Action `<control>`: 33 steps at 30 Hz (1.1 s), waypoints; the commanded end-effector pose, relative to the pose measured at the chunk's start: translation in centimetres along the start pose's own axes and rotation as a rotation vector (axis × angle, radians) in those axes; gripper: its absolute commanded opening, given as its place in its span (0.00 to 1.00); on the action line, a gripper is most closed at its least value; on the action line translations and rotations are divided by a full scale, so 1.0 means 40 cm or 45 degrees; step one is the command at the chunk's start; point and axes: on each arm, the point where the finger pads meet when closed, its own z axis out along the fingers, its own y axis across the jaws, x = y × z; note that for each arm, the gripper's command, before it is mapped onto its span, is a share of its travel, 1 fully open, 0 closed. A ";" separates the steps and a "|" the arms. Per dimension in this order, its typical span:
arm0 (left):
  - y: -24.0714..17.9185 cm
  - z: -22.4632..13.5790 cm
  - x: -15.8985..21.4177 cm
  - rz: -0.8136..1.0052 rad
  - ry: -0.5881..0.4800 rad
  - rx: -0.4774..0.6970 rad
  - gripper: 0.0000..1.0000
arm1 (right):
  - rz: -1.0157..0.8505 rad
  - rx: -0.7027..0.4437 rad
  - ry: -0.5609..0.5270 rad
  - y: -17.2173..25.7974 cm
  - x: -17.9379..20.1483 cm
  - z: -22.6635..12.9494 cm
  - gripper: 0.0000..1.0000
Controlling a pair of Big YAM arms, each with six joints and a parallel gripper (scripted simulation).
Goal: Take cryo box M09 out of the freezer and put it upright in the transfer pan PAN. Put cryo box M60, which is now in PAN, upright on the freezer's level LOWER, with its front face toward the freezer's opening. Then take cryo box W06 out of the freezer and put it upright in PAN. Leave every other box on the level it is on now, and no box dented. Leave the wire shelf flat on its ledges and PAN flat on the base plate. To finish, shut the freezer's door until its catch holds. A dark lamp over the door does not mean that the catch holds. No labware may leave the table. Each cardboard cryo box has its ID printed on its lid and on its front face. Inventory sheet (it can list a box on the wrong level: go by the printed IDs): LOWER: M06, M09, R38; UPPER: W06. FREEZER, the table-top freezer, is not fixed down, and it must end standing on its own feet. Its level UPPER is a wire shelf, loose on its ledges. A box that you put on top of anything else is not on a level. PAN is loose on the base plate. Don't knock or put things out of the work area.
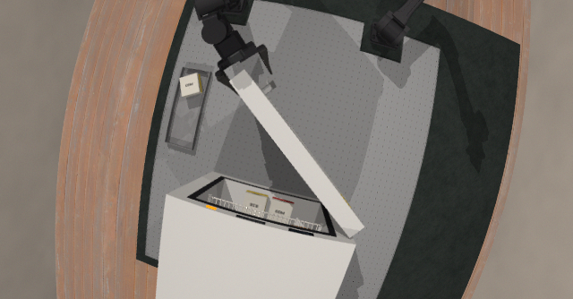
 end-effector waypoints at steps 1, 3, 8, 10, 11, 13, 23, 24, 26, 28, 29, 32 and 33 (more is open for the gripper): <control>-0.001 0.010 0.042 -0.014 0.042 0.000 0.00 | 0.034 -0.005 -0.013 0.022 0.001 0.016 1.00; -0.001 0.010 0.042 -0.014 0.042 0.000 0.00 | 0.035 -0.005 -0.009 0.029 0.004 0.019 1.00; -0.001 0.010 0.042 -0.014 0.042 0.000 0.00 | 0.038 0.011 -0.036 0.057 -0.008 -0.004 1.00; -0.001 0.010 0.042 -0.014 0.042 0.000 0.00 | 0.044 0.018 -0.028 0.071 -0.003 -0.005 1.00; -0.001 0.010 0.042 -0.014 0.042 0.000 0.00 | 0.047 0.024 -0.030 0.077 -0.003 -0.005 1.00; -0.001 0.010 0.042 -0.014 0.042 0.000 0.00 | 0.055 0.037 -0.033 0.091 -0.004 -0.005 1.00; -0.001 0.010 0.042 -0.014 0.042 0.000 0.00 | 0.094 0.110 0.000 0.144 0.011 0.019 1.00; -0.001 0.010 0.042 -0.014 0.042 0.000 0.00 | 0.096 0.115 0.003 0.151 0.013 0.021 1.00; -0.001 0.010 0.042 -0.014 0.042 0.000 0.00 | 0.098 0.119 0.006 0.164 0.013 0.022 1.00; -0.001 0.010 0.042 -0.014 0.042 0.000 0.00 | 0.102 0.129 0.010 0.178 0.014 0.023 1.00; -0.001 0.010 0.042 -0.014 0.042 0.000 0.00 | 0.105 0.135 0.013 0.185 0.016 0.023 1.00; -0.001 0.010 0.042 -0.014 0.042 0.000 0.00 | 0.118 0.153 -0.010 0.204 -0.021 0.013 1.00; -0.001 0.010 0.042 -0.014 0.042 0.000 0.00 | 0.125 0.158 -0.030 0.211 -0.047 0.005 1.00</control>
